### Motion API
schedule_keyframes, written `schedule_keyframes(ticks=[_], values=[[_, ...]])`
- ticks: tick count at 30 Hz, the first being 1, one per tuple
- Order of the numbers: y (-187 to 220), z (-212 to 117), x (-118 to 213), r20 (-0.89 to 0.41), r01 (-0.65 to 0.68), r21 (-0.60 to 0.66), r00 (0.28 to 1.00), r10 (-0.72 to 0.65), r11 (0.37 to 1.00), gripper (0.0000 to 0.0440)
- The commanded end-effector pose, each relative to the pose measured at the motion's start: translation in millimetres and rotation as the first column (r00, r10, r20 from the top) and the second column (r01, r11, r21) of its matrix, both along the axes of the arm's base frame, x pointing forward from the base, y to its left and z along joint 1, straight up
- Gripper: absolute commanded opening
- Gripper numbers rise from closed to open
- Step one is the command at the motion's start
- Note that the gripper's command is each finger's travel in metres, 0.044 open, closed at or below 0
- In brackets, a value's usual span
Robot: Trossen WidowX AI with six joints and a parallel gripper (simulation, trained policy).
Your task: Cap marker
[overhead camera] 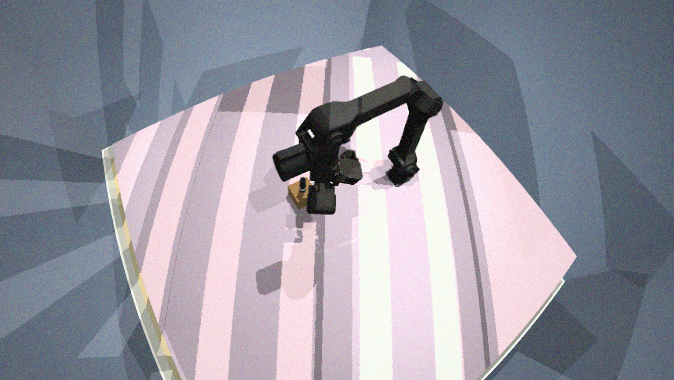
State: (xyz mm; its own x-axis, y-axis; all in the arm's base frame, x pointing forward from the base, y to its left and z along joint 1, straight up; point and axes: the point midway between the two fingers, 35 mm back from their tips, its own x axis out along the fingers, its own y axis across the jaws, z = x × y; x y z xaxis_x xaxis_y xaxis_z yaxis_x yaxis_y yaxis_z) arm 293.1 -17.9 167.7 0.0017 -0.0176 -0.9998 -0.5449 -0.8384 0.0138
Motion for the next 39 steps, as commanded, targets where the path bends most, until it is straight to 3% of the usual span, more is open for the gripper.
schedule_keyframes(ticks=[1,16,39], values=[[-10,3,4,-0.001,0.015,-0.003,1.000,-0.015,1.000,0.0058],[-59,12,7,-0.017,0.108,-0.005,0.994,-0.108,0.994,0.0039],[-63,-29,6,-0.104,0.095,0.048,0.990,-0.090,0.994,0.0022]])
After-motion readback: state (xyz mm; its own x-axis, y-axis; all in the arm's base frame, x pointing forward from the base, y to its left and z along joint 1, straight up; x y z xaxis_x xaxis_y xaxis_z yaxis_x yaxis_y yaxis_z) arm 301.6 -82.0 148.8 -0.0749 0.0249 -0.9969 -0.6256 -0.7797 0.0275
